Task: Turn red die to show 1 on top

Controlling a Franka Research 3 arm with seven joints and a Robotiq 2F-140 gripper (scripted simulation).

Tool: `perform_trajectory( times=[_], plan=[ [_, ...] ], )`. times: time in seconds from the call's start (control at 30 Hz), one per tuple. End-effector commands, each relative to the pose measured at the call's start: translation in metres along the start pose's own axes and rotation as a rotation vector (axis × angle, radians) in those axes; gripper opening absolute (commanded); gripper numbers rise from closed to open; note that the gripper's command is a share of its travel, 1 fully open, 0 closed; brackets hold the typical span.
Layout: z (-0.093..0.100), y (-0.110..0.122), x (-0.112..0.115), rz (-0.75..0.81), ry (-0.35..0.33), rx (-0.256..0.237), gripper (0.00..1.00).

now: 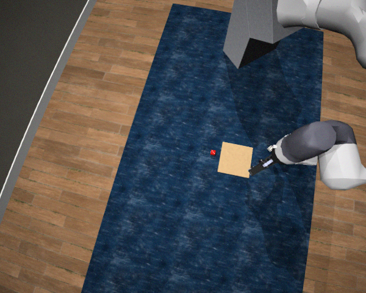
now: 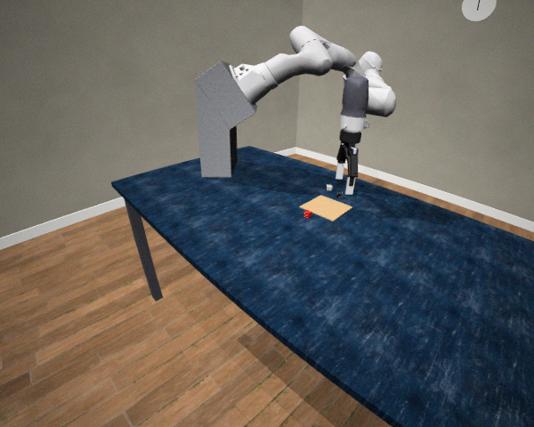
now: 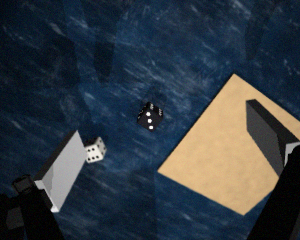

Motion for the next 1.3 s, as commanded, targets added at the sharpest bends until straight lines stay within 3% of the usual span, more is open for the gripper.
perform_trajectory(
  times=[0.0, 0.17, 0.6, 1.27],
  plan=[
    [0.001, -0.001, 0.001, -0.005, -0.004, 0.001, 1.00],
    [0.001, -0.008, 0.004, -0.005, -0.004, 0.001, 1.00],
    [0.001, -0.067, 0.028, -0.005, -0.004, 0.001, 1.00],
    [0.001, -0.071, 0.030, -0.005, -0.004, 0.001, 1.00]
  ],
)
Point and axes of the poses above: the point where the finger pads meet when closed, its own z axis back along the fingers, its own y axis across the jaws, x = y × z, the point moved 9 cm from there along z, back along the fingers, and after that the axes turned 1 degree about -z, right-handed, at the moved point
